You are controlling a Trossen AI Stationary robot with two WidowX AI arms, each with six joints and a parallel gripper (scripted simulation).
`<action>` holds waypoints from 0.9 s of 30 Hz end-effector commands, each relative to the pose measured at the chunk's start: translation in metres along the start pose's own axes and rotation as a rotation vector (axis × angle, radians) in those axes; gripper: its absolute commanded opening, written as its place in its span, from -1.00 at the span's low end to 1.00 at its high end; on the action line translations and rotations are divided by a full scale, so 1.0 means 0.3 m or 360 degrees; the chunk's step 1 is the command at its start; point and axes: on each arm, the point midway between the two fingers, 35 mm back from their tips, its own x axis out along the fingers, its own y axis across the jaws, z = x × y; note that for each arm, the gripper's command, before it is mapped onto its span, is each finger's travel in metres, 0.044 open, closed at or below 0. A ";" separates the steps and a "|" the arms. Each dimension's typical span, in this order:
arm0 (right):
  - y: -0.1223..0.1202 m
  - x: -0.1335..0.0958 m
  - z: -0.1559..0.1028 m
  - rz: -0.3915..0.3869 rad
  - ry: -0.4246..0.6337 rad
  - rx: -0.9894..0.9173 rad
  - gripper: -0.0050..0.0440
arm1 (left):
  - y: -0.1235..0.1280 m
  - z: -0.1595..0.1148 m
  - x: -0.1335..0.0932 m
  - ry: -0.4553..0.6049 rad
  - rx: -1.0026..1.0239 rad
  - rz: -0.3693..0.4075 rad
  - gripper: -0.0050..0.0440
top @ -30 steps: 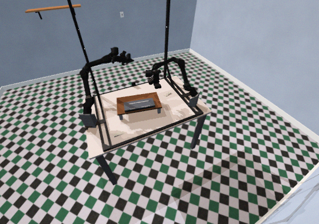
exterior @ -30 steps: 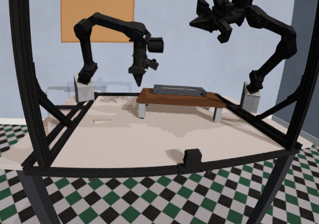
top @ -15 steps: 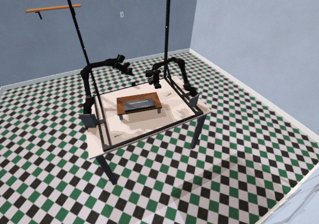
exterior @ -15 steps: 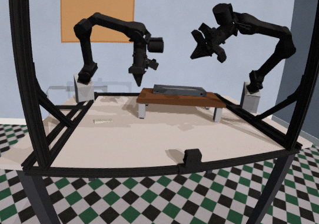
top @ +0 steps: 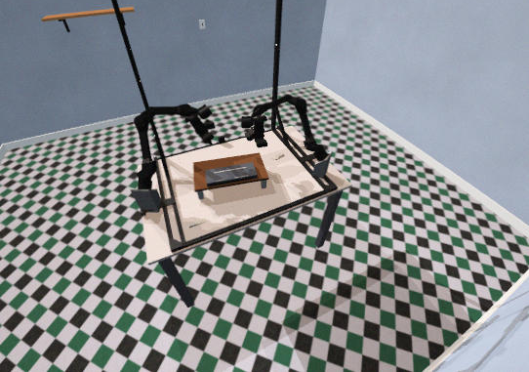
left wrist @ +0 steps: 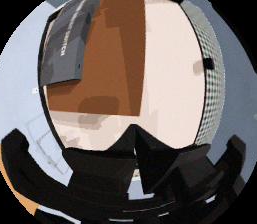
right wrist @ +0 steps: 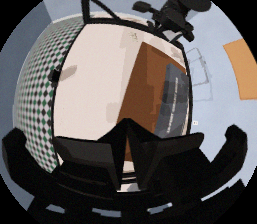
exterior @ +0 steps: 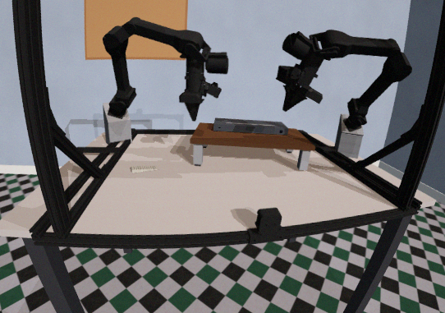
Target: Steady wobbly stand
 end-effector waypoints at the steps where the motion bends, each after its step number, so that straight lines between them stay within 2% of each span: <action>1: -0.006 0.045 -0.154 0.0090 0.0265 0.0204 -0.80 | 0.000 0.000 0.000 0.0000 0.0000 0.0000 -0.80; 6: 0.026 0.055 -0.342 0.0223 0.0606 0.0513 -0.80 | 0.000 0.000 0.000 0.0000 0.0000 0.0000 -0.80; 12: 0.026 0.055 -0.342 0.0223 0.0606 0.0513 -0.80 | 0.000 0.000 0.000 0.0000 0.0000 0.0000 -0.80; 13: 0.060 0.214 -0.401 0.0223 0.0606 0.0513 -0.80 | 0.000 0.000 0.000 0.0000 0.0000 0.0000 -0.80; 27: 0.060 0.214 -0.401 0.0223 0.0606 0.0513 -0.80 | 0.000 0.000 0.000 0.0000 0.0000 0.0000 -0.80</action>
